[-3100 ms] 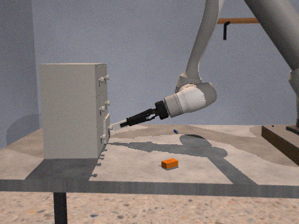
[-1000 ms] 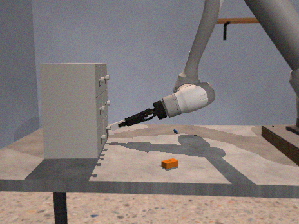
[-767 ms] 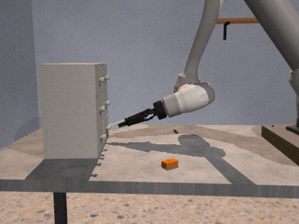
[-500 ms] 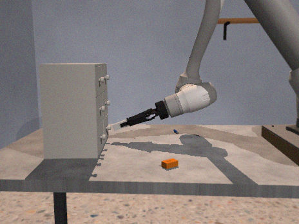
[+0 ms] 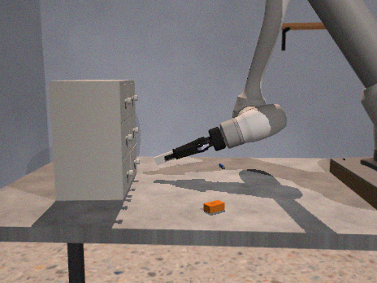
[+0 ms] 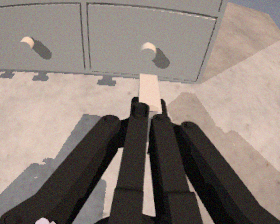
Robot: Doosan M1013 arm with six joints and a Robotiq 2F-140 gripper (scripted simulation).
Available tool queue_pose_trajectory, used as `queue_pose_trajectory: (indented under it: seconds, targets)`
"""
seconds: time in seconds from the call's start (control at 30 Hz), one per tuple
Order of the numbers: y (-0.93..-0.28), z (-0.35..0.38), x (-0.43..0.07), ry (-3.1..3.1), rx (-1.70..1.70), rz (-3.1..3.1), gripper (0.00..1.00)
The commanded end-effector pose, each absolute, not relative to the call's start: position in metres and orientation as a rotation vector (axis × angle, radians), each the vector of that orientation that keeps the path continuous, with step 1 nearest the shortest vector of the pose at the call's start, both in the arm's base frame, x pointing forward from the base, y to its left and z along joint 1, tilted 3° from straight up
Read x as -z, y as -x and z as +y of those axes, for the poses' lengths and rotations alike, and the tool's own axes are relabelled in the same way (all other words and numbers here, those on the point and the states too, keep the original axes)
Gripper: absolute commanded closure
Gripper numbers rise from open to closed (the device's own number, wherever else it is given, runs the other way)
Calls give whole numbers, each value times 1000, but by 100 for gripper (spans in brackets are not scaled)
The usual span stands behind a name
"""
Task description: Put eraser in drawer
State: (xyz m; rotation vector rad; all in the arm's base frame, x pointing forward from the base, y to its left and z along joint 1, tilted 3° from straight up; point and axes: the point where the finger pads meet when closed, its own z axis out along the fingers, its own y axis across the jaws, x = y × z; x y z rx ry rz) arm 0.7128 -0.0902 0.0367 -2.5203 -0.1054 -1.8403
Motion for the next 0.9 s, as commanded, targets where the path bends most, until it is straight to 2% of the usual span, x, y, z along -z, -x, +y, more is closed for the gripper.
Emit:
queue_pose_trajectory:
  seconds: [0.0,0.13,0.47,0.87]
  targets:
    - [-711,-90,-40,2520,1841,-105,100]
    - [-706,-90,-49,2520,1841,-105,100]
    - [-662,-91,-126,2520,1841,-105,100]
    - [-659,-91,-132,2522,1838,-105,100]
